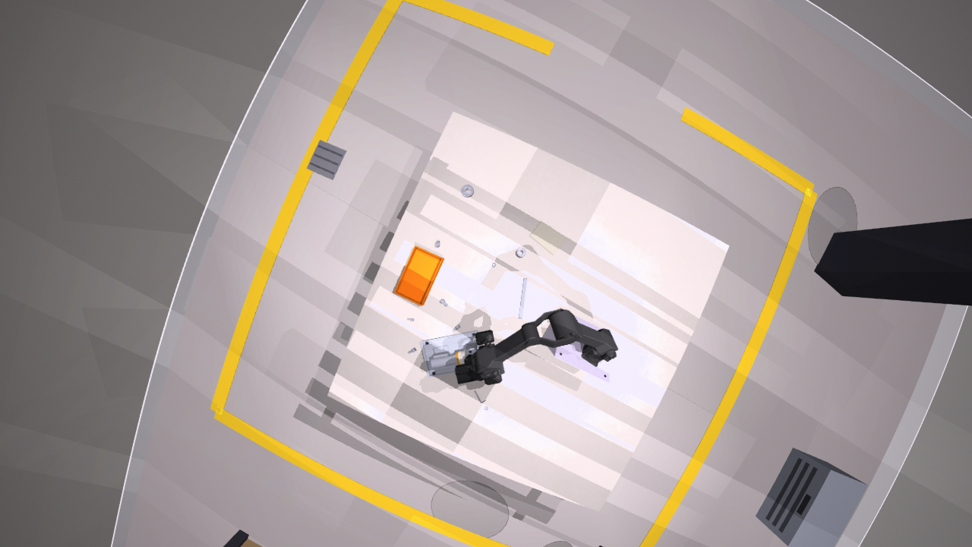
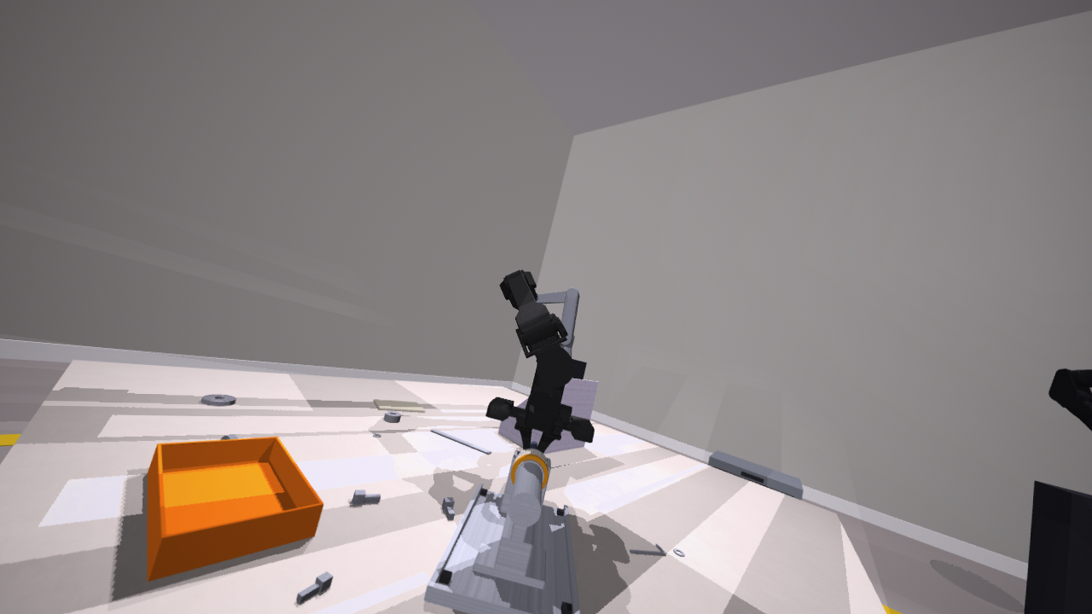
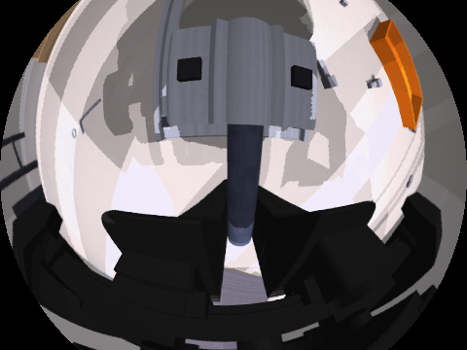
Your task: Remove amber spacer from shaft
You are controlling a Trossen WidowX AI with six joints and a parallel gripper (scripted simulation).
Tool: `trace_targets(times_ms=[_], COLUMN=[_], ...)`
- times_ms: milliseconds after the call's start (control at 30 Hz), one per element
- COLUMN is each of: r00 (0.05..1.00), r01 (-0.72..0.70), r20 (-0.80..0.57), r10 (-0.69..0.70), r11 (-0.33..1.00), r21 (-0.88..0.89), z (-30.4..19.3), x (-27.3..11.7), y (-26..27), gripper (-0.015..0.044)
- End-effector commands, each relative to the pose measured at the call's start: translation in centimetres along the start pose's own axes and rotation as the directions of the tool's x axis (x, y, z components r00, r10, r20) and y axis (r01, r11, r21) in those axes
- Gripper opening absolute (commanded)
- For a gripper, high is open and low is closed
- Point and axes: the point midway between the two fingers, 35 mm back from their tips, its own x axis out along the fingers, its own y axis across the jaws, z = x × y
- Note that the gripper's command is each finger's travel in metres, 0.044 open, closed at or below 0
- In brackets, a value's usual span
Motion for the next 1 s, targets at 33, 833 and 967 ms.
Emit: trace_targets(times_ms=[33, 833, 967], r00=[1.0, 1.0, 1.0], r01=[0.0, 0.0, 0.0], r20=[-0.002, -0.002, -0.002], r10=[0.0, 0.0, 0.0], r11=[1.0, 1.0, 1.0], r21=[0.001, 0.001, 0.001], z=[-0.13, -0.44, -0.49], x=[0.0, 0.01, 0.01], y=[-0.01, 0.0, 0.0], gripper=[0.0, 0.0, 0.0])
